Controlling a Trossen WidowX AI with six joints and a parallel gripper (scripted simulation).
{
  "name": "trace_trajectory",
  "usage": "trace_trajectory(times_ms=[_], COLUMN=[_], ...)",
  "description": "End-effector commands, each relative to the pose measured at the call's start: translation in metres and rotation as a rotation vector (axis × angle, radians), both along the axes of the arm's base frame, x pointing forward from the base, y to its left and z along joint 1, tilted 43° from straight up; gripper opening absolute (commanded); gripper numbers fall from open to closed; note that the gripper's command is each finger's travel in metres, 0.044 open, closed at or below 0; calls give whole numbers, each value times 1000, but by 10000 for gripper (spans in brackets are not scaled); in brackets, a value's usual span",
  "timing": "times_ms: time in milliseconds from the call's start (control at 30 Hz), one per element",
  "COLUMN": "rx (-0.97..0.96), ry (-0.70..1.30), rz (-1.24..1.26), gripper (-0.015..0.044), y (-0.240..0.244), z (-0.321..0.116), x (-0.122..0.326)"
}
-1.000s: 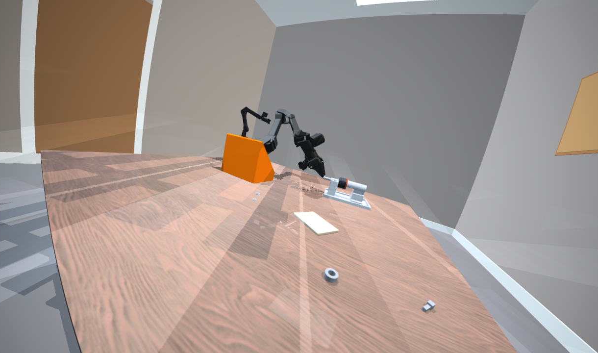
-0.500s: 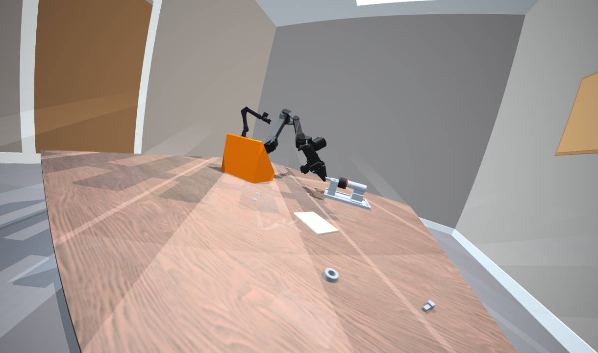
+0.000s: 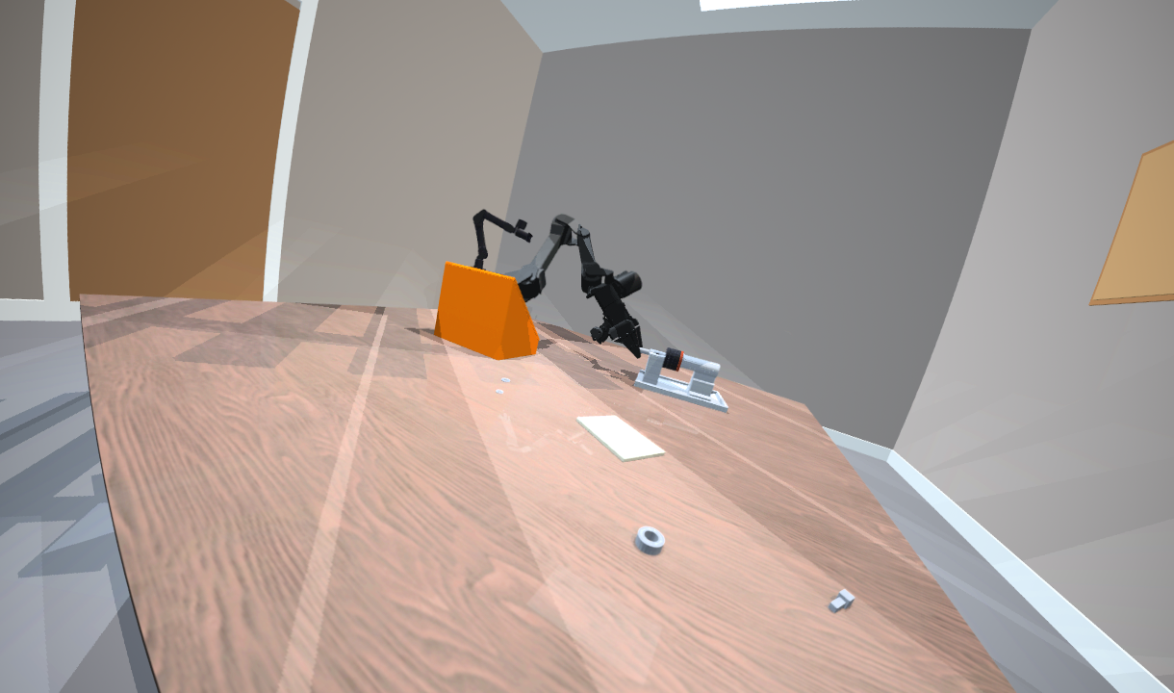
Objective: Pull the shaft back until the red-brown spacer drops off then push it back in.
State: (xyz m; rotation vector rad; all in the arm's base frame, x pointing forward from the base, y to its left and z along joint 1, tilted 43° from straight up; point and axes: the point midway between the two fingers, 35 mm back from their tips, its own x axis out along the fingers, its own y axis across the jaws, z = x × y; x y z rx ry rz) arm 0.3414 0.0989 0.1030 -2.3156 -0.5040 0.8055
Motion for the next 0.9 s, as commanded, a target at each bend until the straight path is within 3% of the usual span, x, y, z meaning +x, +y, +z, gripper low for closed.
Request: trace_trajectory(times_ms=[0,867], rx=[2,3], ry=[0,0], rz=[-7,-7], gripper=[440,440], y=[0,1], z=[0,0], x=[1,3])
